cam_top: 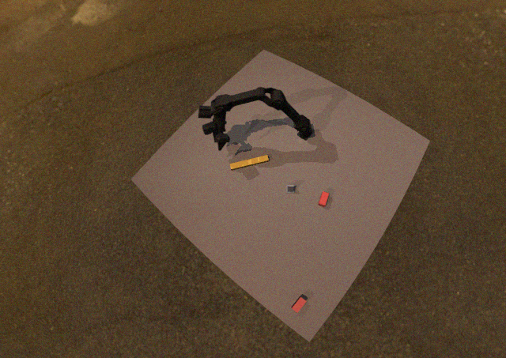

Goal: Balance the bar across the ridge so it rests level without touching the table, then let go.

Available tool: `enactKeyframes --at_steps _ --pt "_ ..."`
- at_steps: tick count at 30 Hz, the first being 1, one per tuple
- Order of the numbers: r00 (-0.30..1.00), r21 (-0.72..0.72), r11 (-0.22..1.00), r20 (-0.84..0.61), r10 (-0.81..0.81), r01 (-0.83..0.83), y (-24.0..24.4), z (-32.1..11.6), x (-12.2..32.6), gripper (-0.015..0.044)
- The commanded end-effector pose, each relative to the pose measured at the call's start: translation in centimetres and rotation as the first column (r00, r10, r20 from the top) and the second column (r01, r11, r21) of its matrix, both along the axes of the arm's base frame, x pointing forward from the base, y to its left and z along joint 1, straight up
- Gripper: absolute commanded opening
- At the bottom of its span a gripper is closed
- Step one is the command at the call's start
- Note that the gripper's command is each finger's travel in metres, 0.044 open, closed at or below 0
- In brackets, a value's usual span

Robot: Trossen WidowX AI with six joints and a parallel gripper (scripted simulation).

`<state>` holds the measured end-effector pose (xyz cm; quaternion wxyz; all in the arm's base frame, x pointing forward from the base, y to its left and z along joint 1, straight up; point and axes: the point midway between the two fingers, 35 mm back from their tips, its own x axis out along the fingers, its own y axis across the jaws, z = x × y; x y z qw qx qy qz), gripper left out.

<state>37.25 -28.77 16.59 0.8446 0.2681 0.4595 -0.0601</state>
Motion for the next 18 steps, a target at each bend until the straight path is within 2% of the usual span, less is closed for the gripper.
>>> enactKeyframes --at_steps 1,3,4,18 --pt "1.000 0.001 1.000 -0.004 -0.001 0.001 0.1 0.0 0.0 0.0374" --pt "0.999 0.008 1.000 -0.035 -0.009 0.009 0.8 -0.4 0.1 0.0321" --pt "0.998 0.012 1.000 -0.058 -0.014 0.015 1.3 -0.6 0.2 0.0315" --pt "0.926 -0.019 0.995 -0.365 -0.099 0.099 8.5 -3.3 -0.1 0.0315"
